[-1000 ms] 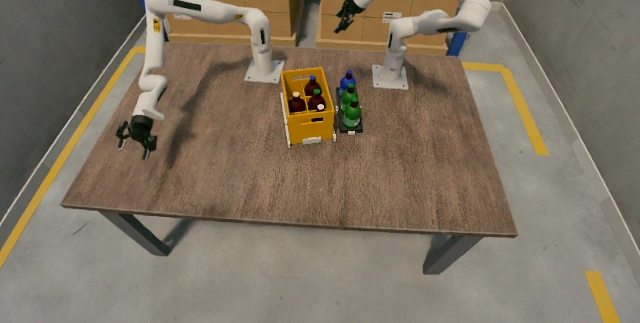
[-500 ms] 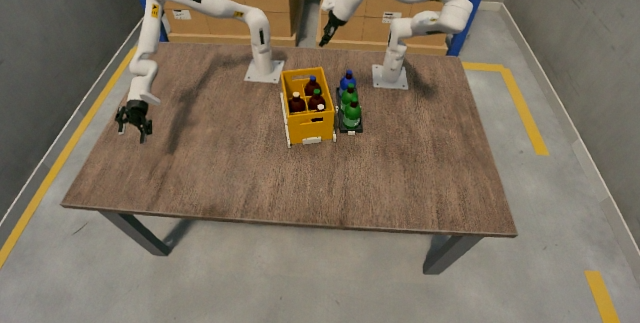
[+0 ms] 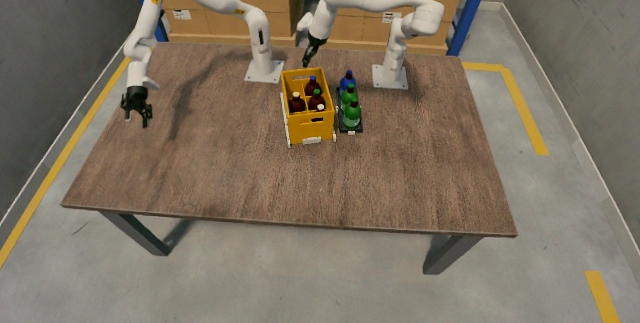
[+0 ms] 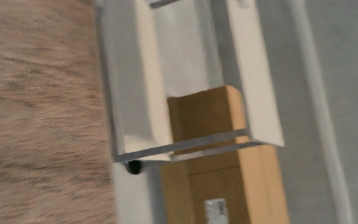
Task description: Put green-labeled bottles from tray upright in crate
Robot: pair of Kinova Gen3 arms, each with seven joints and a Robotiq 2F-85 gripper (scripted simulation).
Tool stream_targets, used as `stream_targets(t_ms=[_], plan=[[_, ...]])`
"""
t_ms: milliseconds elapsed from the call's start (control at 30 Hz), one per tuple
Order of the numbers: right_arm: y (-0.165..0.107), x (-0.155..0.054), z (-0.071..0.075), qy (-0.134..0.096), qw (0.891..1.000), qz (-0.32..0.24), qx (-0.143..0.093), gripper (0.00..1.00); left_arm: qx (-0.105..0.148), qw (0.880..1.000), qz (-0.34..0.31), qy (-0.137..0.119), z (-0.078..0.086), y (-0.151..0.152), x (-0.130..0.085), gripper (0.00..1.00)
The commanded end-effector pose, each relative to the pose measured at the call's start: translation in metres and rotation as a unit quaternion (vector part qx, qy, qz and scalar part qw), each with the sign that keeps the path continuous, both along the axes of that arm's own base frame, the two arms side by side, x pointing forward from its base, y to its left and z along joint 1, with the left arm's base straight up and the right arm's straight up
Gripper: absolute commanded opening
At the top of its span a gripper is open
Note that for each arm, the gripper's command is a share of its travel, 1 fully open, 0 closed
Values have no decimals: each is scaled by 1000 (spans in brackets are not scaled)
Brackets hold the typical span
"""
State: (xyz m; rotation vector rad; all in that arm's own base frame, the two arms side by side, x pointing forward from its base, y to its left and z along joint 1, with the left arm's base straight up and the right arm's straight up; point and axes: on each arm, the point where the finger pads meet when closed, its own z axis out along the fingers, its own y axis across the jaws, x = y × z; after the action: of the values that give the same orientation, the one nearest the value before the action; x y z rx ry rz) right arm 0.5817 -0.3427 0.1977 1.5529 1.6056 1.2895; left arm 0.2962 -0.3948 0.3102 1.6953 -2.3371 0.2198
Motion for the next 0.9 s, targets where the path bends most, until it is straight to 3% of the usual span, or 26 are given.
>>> stream_targets(t_ms=[0,100,167,467,667,733,867], plan=[[-15,-38,8,29,999,14,-28,1000,35,998,-45,-13,-19,-25,4,1000],[-24,-70,2,60,997,26,-49,1000,62,995,-66,-30,-35,-35,16,1000],[-24,-70,2,60,997,26,-49,1000,62,995,-66,-30,-35,-35,16,1000],[-52,-176,-16,168,979,49,-102,1000,115,986,-105,-64,-61,-49,37,1000],[-70,-252,-24,245,960,53,-126,1000,127,984,-105,-70,-66,-51,41,1000],[-70,-252,-24,245,960,53,-126,1000,127,984,-105,-70,-66,-51,41,1000],[-80,-300,-26,293,945,51,-137,1000,128,984,-106,-70,-66,-51,42,1000]])
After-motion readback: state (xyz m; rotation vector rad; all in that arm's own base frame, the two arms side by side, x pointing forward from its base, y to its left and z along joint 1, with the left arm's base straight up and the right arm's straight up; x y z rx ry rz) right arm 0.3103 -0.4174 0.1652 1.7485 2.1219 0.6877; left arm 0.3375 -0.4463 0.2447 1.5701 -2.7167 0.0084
